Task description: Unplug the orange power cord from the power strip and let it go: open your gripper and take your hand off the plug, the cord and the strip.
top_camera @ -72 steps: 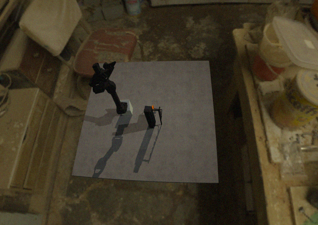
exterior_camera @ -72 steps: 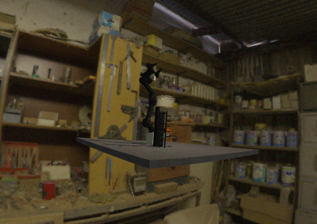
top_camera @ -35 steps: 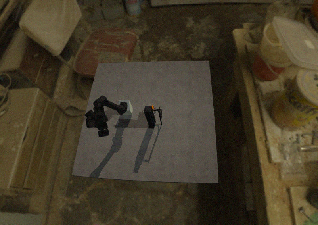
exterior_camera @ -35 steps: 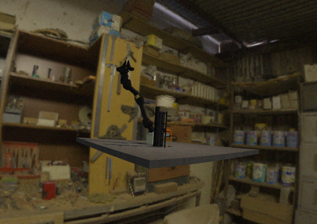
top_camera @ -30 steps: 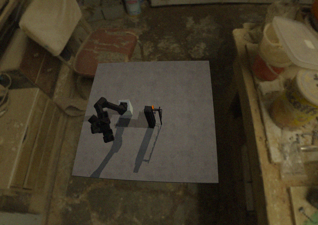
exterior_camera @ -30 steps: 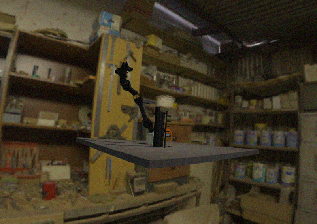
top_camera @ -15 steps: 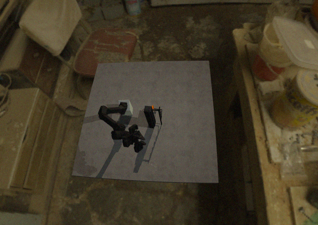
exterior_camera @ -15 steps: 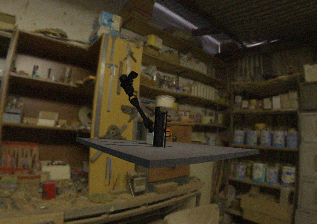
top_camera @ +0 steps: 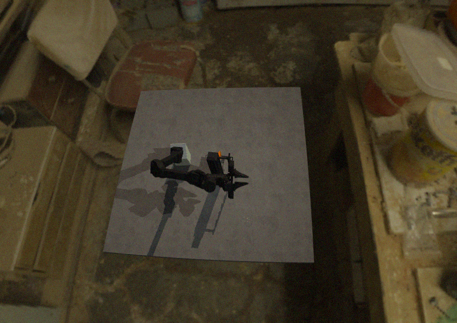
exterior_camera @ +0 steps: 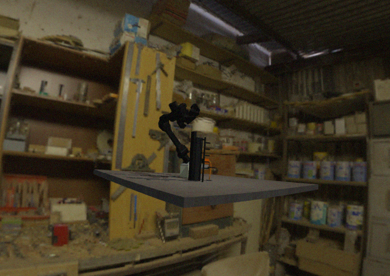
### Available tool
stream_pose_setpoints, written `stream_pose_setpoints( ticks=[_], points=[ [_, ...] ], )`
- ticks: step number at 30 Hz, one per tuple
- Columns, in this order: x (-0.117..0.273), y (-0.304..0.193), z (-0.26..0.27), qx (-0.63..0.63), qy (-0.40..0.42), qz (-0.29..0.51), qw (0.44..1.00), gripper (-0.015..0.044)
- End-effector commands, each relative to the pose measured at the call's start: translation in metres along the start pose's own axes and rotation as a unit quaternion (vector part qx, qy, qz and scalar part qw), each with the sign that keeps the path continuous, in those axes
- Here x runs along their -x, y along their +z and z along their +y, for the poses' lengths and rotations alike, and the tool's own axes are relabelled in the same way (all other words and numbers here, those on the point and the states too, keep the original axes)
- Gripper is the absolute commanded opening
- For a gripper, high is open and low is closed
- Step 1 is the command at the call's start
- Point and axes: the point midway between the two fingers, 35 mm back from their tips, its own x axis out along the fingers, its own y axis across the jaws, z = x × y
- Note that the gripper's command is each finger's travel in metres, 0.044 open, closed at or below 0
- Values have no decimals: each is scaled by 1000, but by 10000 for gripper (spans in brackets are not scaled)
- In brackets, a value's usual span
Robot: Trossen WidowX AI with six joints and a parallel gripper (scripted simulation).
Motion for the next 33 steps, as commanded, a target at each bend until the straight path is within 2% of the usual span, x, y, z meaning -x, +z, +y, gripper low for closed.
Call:
stream_pose_setpoints(
  ticks=[1, 9, 13, 17, 18, 21, 27, 31, 33],
  points=[
    [-21, -68, 17, 52, 0, 101, 994, 160],
    [-24, -193, 54, 200, 30, 291, 935, 160],
    [-6, -258, 73, 305, 64, 389, 867, 160],
    [24, -313, 86, 414, 108, 470, 772, 160],
    [31, -323, 88, 438, 118, 486, 747, 160],
    [31, -335, 88, 470, 124, 491, 723, 160],
    [80, -377, 70, 569, 152, 579, 564, 160],
    [126, -396, 46, 648, 190, 637, 373, 160],
    [139, -398, 39, 667, 203, 648, 306, 160]
  ],
)
